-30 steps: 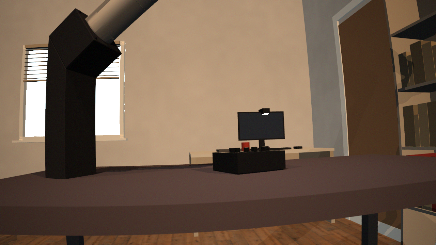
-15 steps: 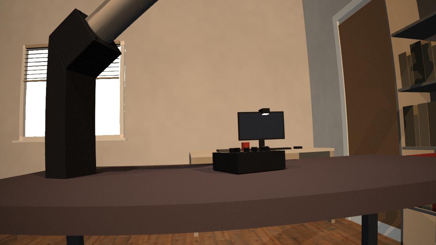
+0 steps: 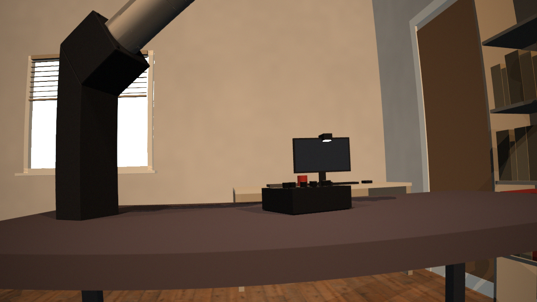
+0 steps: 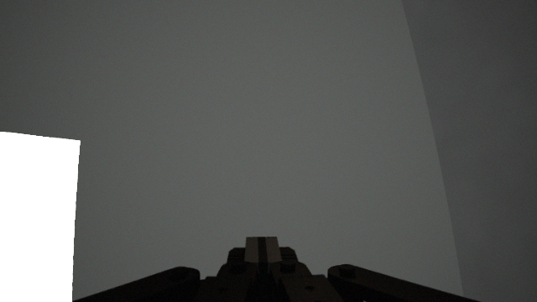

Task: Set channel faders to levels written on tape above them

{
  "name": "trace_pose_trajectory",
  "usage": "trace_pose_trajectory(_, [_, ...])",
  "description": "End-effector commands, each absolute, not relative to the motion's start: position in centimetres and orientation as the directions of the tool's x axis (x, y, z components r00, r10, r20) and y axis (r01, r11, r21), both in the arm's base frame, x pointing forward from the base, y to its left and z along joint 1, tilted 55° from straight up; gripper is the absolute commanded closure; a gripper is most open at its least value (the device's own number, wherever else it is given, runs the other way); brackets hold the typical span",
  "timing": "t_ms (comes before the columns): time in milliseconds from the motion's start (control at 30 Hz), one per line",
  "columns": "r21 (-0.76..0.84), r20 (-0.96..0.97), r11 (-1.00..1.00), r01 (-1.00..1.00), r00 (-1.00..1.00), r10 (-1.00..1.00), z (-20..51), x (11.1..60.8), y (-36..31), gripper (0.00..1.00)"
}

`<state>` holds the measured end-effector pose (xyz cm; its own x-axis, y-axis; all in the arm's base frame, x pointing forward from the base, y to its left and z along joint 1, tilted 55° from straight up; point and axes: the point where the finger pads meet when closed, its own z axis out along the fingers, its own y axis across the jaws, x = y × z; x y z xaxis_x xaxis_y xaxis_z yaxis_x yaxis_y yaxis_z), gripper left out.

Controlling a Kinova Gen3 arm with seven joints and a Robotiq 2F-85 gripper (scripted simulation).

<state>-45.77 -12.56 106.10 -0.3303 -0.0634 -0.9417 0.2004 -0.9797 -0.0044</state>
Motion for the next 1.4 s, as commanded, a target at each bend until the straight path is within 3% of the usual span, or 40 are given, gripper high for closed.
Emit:
trace_pose_trajectory(0, [-0.090, -0.921, -0.965, 0.248, -0.390, -0.014, 107.0, -41.5, -18.0, 1.00])
trace_pose_trajectory(133, [-0.136, -0.905, -0.951, 0.277, -0.425, 0.006, 107.3, -38.2, -21.9, 1.00])
trace_pose_trajectory(233, [-0.227, -0.867, -0.917, 0.329, -0.496, 0.037, 107.4, -32.6, -27.5, 1.00])
trace_pose_trajectory(300, [-0.227, -0.867, -0.917, 0.329, -0.496, 0.037, 107.4, -32.6, -27.5, 1.00])
trace_pose_trajectory(333, [-0.272, -0.845, -0.896, 0.350, -0.532, 0.049, 107.2, -29.1, -30.6, 1.00])
trace_pose_trajectory(433, [-0.316, -0.821, -0.874, 0.369, -0.568, 0.057, 106.8, -25.9, -33.2, 1.00])
trace_pose_trajectory(733, [-0.524, -0.672, -0.742, 0.419, -0.739, 0.057, 103.3, -9.6, -42.8, 1.00])
trace_pose_trajectory(800, [-0.562, -0.637, -0.713, 0.420, -0.769, 0.049, 102.2, -6.1, -44.3, 1.00])
trace_pose_trajectory(867, [-0.562, -0.637, -0.713, 0.420, -0.769, 0.049, 102.2, -6.1, -44.3, 1.00])
trace_pose_trajectory(900, [-0.598, -0.602, -0.683, 0.419, -0.798, 0.038, 100.7, -1.9, -45.9, 1.00])
trace_pose_trajectory(933, [-0.598, -0.602, -0.683, 0.419, -0.798, 0.038, 100.7, -1.9, -45.9, 1.00])
trace_pose_trajectory(1367, [-0.807, -0.336, -0.484, 0.337, -0.937, -0.092, 89.4, 20.6, -49.8, 1.00])
